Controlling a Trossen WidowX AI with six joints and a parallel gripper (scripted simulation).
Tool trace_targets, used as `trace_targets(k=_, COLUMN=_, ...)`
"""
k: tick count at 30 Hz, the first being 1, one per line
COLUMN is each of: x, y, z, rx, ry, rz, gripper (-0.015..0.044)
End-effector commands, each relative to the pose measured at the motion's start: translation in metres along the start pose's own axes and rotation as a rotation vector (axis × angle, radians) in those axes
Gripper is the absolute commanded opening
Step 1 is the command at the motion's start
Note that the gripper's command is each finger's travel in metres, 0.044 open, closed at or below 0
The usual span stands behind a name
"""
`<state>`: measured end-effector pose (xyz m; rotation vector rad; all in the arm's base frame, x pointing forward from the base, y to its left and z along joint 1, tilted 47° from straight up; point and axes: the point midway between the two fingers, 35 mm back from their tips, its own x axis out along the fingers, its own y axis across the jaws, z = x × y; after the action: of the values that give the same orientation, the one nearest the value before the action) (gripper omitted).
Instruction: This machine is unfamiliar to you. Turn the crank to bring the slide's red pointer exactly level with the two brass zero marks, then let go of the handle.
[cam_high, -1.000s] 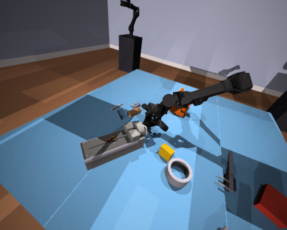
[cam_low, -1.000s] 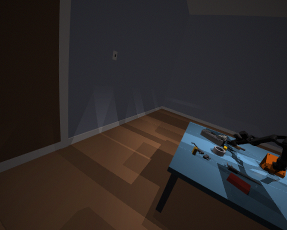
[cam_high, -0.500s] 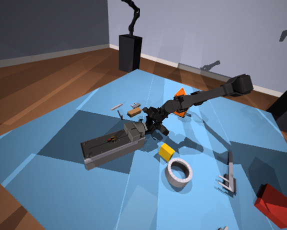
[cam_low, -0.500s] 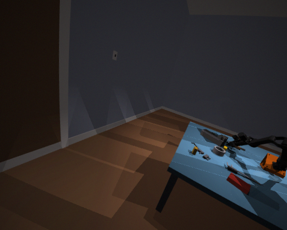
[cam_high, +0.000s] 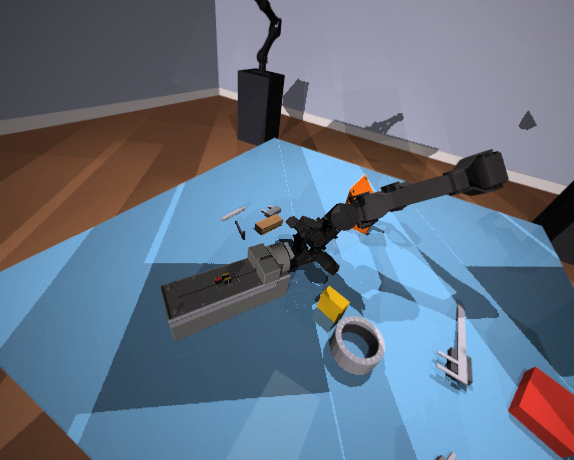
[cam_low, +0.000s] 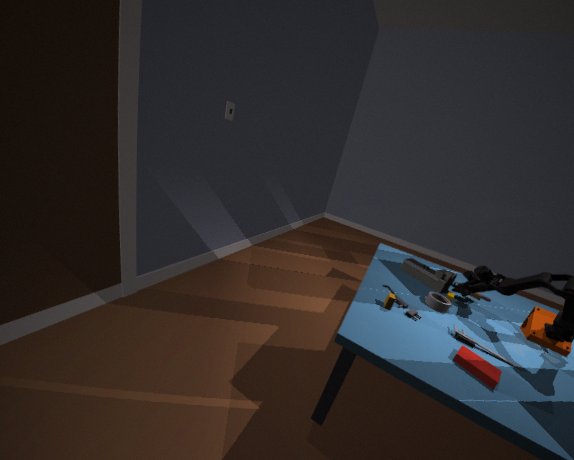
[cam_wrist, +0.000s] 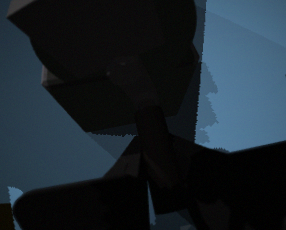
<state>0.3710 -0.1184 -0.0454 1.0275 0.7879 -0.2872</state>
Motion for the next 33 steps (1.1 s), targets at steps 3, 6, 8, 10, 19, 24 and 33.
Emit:
trace_targets(k=3, x=0.0019, y=0.0097, z=-0.0020, rx=-0.013, ry=0.010, rz=0.019, gripper=0.0000)
trace_targets(k=6, x=0.0018, y=0.0107, z=-0.0019, rx=-0.013, ry=0.010, rz=0.019, gripper=0.0000)
trace_targets(k=8, x=0.0017, y=0.0113, z=-0.0018, rx=-0.013, ry=0.010, rz=0.019, gripper=0.0000)
trace_targets(k=10, x=0.0017, y=0.0120, z=-0.0017, rx=-0.013, ry=0.010, rz=0.019, gripper=0.0000)
trace_targets(k=19, x=0.0013, y=0.0146, z=-0.0015, rx=-0.013, ry=0.010, rz=0.019, gripper=0.0000)
trace_targets(k=24, x=0.0011, y=0.0159, z=-0.0013, rx=-0.013, ry=0.010, rz=0.019, gripper=0.0000)
trace_targets(k=33, x=0.0006, y=0.0182, z=-0.0010, rx=-0.013, ry=0.010, rz=0.019, gripper=0.0000)
